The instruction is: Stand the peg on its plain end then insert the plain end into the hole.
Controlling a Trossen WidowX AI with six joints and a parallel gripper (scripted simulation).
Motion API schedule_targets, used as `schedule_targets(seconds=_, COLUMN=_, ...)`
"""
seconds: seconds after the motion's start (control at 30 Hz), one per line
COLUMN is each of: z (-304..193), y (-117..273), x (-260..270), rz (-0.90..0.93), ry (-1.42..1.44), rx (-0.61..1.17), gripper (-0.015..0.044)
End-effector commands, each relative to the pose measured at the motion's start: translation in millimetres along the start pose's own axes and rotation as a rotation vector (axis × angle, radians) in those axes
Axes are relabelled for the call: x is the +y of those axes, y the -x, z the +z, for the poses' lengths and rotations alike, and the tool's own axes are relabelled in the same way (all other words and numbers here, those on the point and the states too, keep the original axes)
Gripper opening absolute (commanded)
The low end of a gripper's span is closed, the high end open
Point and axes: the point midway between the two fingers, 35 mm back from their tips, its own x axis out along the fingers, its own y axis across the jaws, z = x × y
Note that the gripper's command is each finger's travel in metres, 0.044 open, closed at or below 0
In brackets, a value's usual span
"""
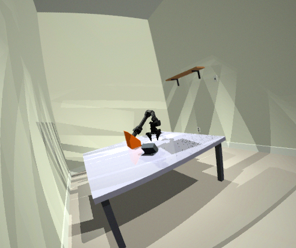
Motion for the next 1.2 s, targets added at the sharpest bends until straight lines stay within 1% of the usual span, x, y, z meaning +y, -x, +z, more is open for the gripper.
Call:
schedule_targets(seconds=0.0, z=-4, y=2, x=-8, rz=0.028, ry=-0.102, rx=0.033, gripper=0.0440)
schedule_targets(seconds=0.57, z=-30, y=15, x=-39, rz=0.177, ry=-0.603, rx=0.181, gripper=0.0440)
schedule_targets(seconds=0.73, z=-30, y=14, x=-39, rz=0.179, ry=-0.609, rx=0.182, gripper=0.0440)
schedule_targets(seconds=1.17, z=-31, y=-6, x=-36, rz=0.175, ry=-0.608, rx=0.182, gripper=0.0440)
